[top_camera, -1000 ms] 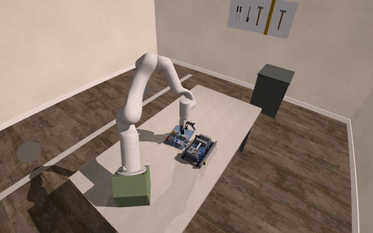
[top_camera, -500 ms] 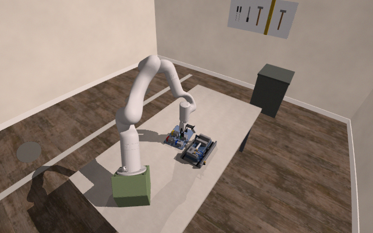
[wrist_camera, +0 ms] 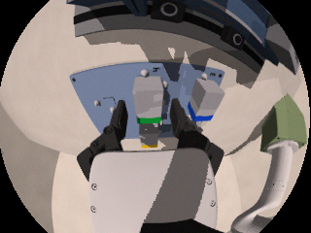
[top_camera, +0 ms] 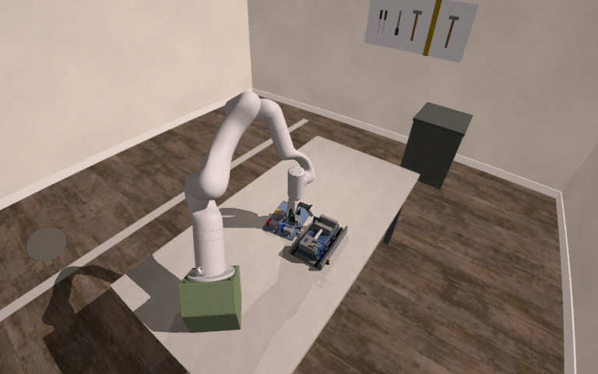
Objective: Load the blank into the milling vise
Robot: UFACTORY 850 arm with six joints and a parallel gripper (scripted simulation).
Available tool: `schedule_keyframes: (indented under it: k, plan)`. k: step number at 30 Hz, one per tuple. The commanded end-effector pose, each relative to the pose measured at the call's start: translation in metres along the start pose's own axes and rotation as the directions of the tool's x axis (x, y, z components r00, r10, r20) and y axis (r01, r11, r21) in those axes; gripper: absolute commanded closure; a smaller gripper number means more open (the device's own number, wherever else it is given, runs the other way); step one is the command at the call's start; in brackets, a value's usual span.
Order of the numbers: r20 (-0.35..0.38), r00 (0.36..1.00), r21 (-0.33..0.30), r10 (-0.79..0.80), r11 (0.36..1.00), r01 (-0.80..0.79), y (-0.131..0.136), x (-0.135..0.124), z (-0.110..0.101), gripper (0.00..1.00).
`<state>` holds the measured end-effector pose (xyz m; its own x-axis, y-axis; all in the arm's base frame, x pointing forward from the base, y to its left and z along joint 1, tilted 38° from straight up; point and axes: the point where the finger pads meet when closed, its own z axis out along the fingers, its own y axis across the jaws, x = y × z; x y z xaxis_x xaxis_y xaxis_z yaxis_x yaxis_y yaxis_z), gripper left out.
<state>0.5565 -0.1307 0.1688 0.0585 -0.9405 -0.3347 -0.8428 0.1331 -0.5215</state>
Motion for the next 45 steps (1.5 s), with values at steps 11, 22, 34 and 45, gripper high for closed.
schedule_keyframes:
  k: [11,22,34,45]
  plan:
    - [0.0,1.0,0.001,0.0,1.0,0.0,-0.0004,0.0001,0.0033,0.31]
    - [0.0,1.0,0.001,0.0,1.0,0.0,-0.0004,0.0002,-0.0027,0.31]
    - [0.0,1.0,0.001,0.0,1.0,0.0,-0.0005,0.0002,-0.0045,0.31]
    - [0.0,1.0,0.001,0.0,1.0,0.0,-0.0005,0.0002,-0.0058,0.31]
